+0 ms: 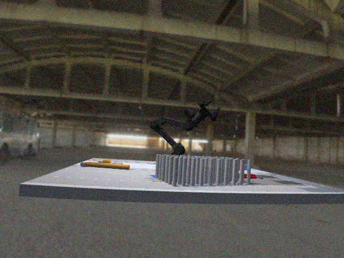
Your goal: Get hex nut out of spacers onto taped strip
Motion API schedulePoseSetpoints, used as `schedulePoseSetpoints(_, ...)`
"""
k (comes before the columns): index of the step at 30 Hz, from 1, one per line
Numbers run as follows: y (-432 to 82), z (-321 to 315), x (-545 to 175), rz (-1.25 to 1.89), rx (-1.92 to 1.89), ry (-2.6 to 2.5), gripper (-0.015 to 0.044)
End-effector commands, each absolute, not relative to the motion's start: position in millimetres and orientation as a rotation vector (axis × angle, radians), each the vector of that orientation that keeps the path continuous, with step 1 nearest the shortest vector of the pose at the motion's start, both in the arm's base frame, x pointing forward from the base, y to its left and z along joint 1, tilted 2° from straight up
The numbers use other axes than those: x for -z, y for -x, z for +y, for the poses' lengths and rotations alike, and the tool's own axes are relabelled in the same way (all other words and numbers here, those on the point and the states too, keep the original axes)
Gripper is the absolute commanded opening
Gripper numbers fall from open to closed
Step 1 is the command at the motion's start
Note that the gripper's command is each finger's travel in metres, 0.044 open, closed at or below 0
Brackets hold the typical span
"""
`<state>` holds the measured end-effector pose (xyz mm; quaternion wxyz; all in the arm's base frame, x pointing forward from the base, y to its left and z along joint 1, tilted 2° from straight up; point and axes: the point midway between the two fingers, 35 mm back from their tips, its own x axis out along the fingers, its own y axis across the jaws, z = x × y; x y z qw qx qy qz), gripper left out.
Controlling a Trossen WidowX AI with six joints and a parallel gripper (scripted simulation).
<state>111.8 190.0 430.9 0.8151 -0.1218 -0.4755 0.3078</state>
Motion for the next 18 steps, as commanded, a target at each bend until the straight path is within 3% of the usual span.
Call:
schedulePoseSetpoints(1, -171.0, 200.5, -403.0, -0.816, -0.645, 0.324, 0.044)
schedulePoseSetpoints(12, -289.2, 154.5, -330.9, -0.391, -0.492, 0.377, 0.044)
schedulePoseSetpoints(18, -346.1, 94.9, -281.9, -0.121, -0.38, 0.243, 0.044)
